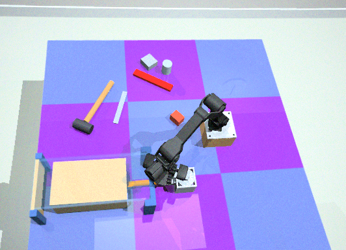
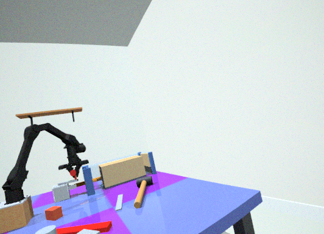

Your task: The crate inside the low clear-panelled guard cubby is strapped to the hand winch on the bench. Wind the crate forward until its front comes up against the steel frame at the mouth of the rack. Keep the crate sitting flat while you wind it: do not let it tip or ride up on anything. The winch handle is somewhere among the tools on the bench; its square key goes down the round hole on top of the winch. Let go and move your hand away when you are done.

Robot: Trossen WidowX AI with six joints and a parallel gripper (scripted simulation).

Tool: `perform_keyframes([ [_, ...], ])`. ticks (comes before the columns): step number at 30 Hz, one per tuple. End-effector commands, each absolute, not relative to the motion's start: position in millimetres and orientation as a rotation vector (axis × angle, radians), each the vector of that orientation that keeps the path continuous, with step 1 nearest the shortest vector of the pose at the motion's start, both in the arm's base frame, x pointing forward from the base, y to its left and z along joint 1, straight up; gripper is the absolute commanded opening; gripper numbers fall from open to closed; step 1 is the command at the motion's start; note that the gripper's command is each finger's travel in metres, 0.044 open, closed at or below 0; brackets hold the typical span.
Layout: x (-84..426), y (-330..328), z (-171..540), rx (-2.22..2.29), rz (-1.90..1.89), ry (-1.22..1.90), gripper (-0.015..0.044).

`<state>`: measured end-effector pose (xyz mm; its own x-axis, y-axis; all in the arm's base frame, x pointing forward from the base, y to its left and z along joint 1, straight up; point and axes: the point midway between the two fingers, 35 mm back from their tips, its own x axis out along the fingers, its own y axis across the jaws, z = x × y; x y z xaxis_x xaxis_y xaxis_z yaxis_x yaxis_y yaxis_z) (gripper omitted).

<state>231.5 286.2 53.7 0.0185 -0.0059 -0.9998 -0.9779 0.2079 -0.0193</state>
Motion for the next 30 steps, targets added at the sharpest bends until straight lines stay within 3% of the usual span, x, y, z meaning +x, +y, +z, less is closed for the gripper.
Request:
perform_keyframes([
  [1, 227.5, 303.8, 56.6, -1.045, 1.070, 1.261, 0.0000],
  [30, 218.3, 329.8, 57.8, -1.043, 1.072, 1.260, 0.0000],
])
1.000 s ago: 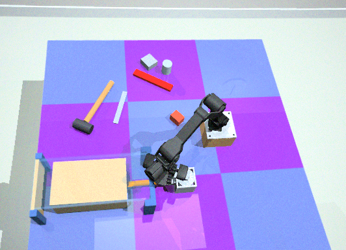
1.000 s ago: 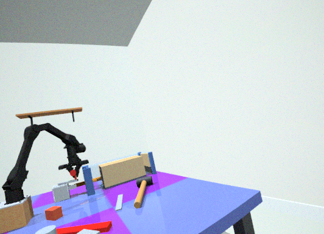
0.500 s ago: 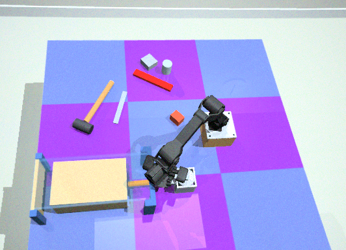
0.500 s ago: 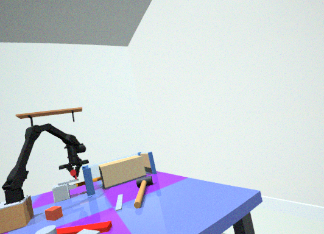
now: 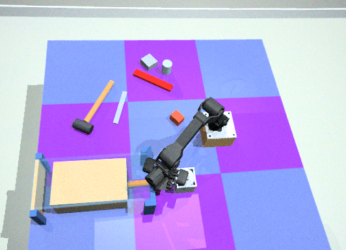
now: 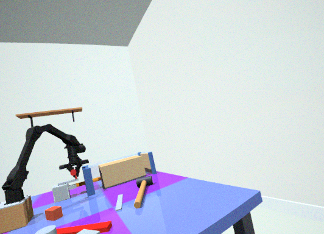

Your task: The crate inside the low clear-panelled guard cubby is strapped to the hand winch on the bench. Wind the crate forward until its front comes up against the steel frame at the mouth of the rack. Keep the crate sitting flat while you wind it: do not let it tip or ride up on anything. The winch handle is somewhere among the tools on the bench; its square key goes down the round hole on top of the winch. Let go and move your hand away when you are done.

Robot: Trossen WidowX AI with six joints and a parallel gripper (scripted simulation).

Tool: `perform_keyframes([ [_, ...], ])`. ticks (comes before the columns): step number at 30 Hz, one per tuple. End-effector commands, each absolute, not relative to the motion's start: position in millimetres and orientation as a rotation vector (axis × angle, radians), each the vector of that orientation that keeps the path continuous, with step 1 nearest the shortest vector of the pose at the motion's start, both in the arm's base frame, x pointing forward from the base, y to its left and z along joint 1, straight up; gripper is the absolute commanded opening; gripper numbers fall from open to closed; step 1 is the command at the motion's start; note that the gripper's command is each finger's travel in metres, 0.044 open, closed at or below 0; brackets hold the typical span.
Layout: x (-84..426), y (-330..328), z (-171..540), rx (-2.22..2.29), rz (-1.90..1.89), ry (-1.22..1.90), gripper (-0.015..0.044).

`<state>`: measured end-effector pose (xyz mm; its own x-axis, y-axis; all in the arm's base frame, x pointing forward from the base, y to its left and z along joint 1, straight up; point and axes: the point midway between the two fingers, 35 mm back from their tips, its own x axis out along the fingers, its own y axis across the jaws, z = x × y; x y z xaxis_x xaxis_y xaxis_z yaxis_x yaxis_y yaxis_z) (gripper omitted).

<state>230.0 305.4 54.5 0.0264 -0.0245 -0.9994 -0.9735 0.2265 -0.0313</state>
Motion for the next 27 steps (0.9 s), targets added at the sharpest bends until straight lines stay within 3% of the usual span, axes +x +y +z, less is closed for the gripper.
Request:
perform_keyframes([
  [1, 218.3, 329.8, 57.8, -1.043, 1.072, 1.260, 0.0000],
  [27, 207.4, 346.7, 58.4, -1.041, 1.074, 1.260, 0.0000],
])
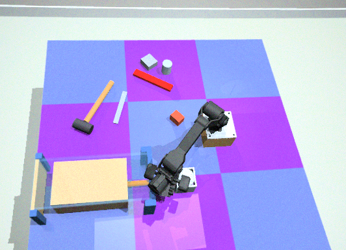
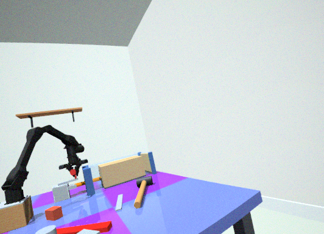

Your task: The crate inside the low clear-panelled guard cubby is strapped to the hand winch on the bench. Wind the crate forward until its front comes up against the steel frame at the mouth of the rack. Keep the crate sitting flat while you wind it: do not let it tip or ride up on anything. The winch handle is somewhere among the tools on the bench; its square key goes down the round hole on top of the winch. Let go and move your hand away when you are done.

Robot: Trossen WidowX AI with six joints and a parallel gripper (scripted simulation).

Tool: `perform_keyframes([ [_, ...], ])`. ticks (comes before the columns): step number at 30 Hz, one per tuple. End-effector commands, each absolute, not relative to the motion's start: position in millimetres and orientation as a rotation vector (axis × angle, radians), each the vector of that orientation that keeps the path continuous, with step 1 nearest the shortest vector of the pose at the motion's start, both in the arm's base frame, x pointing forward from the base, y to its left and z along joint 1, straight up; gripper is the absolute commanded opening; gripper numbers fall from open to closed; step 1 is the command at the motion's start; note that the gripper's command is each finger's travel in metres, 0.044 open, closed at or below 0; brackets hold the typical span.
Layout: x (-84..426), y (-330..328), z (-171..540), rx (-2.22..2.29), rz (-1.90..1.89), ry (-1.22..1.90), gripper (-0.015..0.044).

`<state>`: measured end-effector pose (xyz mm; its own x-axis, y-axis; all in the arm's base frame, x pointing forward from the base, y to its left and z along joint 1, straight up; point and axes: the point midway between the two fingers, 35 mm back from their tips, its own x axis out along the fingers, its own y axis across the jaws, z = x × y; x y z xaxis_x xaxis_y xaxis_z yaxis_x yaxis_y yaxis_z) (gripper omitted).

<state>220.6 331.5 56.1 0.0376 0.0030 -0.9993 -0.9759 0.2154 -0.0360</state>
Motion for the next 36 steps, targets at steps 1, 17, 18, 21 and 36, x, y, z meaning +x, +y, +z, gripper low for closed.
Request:
perform_keyframes([
  [1, 206.1, 348.3, 58.5, -1.041, 1.074, 1.260, 0.0000],
  [17, 194.4, 360.2, 58.9, -1.040, 1.075, 1.260, 0.0000],
  [18, 194.4, 360.2, 58.9, -1.040, 1.075, 1.260, 0.0000],
  [21, 191.1, 362.9, 59.0, -1.039, 1.075, 1.260, 0.0000],
  [36, 183.8, 368.1, 59.2, -1.039, 1.076, 1.260, 0.0000],
])
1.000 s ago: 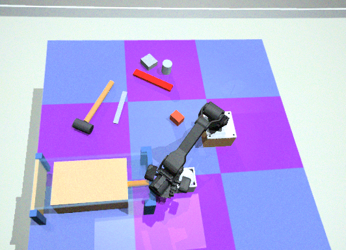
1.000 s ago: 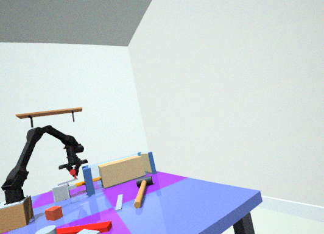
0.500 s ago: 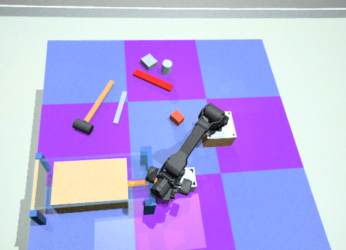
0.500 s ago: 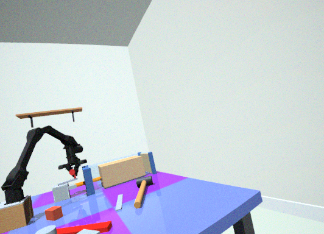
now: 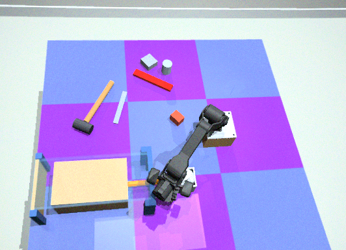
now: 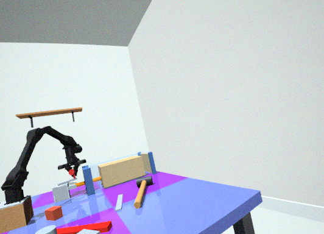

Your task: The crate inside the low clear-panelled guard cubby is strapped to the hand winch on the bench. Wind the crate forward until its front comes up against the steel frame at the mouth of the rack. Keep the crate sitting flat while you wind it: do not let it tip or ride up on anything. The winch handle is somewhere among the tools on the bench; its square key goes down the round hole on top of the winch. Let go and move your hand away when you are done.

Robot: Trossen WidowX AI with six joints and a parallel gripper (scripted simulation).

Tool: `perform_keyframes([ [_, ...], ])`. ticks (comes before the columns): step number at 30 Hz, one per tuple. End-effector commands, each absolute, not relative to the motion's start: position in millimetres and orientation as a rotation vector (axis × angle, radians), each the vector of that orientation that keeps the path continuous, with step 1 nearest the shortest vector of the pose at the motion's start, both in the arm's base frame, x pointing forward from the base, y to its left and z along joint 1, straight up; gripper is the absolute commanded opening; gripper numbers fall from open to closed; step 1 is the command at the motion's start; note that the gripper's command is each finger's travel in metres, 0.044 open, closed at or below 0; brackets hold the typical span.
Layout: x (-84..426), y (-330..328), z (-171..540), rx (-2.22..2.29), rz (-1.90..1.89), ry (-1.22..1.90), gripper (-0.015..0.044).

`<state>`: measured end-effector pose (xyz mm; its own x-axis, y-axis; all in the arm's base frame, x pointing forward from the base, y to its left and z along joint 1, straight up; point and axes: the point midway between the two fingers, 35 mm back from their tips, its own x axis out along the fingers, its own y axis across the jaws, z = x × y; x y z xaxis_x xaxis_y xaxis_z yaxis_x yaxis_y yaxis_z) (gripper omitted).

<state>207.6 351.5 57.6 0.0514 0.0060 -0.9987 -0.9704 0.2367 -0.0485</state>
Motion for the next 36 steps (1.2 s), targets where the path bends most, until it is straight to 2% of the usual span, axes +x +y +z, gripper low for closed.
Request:
perform_keyframes([
  [1, 183.8, 368.1, 59.2, -1.039, 1.076, 1.260, 0.0000],
  [36, 180.4, 370.3, 59.2, -1.038, 1.077, 1.260, 0.0000],
])
